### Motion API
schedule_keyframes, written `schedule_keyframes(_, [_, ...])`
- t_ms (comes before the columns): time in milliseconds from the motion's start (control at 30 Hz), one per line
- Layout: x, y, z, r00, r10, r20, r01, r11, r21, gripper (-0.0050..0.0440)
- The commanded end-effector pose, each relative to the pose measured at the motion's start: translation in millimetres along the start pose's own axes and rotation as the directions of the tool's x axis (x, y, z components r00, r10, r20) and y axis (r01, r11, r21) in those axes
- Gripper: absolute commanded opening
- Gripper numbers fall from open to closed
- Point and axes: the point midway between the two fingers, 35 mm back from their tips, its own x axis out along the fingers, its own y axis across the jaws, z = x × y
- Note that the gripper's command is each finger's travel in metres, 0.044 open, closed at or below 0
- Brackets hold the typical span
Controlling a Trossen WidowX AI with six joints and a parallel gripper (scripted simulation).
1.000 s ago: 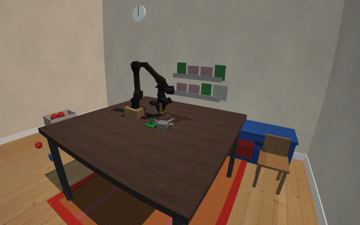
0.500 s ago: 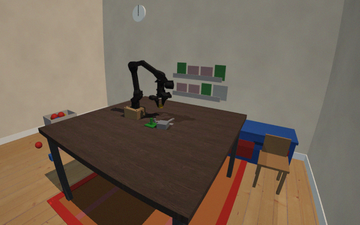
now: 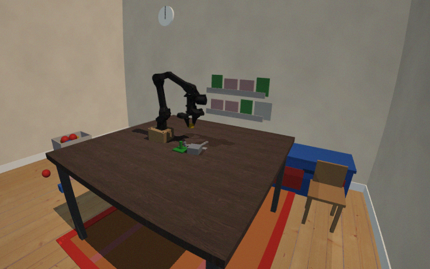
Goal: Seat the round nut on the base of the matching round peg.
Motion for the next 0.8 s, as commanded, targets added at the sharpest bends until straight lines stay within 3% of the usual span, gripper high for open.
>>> schedule_keyframes(0, [2.1,-9.3,11.1,1.0,0.001,0.0,-0.001,0.999,-0.036,0.0])
schedule_keyframes(767, [14.4,-61.1,43.9,1.0,0.001,-0.002,-0.001,0.98,-0.198,0.0])
